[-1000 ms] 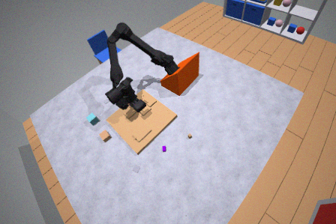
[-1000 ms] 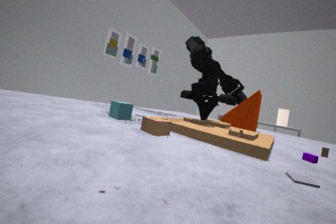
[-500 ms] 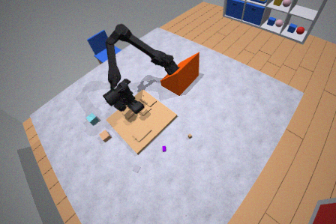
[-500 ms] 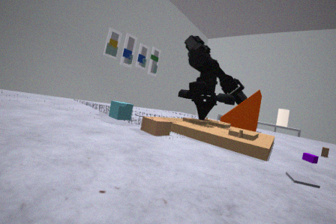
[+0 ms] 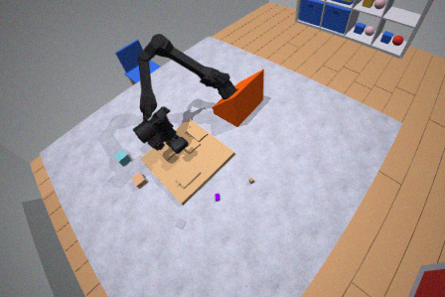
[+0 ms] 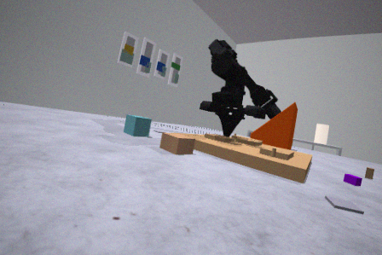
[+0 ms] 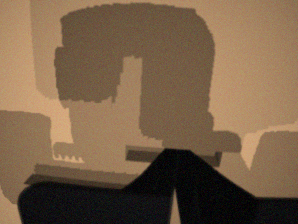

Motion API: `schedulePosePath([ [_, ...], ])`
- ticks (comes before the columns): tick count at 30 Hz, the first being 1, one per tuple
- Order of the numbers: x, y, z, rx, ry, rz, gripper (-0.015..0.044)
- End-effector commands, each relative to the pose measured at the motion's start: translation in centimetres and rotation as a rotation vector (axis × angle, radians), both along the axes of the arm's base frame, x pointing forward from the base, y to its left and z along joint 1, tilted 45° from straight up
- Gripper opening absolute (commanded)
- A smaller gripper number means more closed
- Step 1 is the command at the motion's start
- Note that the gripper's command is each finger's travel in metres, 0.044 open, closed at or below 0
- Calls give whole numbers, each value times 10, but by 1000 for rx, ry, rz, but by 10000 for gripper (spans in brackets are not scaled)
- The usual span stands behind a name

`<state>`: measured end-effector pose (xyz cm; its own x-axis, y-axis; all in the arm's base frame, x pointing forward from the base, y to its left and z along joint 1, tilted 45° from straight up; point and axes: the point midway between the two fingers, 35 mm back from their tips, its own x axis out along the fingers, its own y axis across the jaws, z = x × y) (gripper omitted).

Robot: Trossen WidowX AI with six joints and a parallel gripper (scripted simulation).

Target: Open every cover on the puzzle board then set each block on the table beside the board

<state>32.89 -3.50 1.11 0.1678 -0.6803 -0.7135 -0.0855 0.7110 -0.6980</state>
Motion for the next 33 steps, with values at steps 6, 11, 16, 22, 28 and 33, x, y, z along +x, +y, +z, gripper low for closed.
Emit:
schedulePosePath([
  [6, 11, 1, 2, -6, -3, 2, 0],
  [11, 16, 2, 2, -6, -3, 2, 0],
  [16, 21, 3, 2, -6, -4, 2, 0],
  [22, 27, 4, 3, -6, -4, 2, 0],
  [28, 33, 5, 3, -6, -4, 2, 0],
  [33, 38, 6, 3, -6, -5, 2, 0],
])
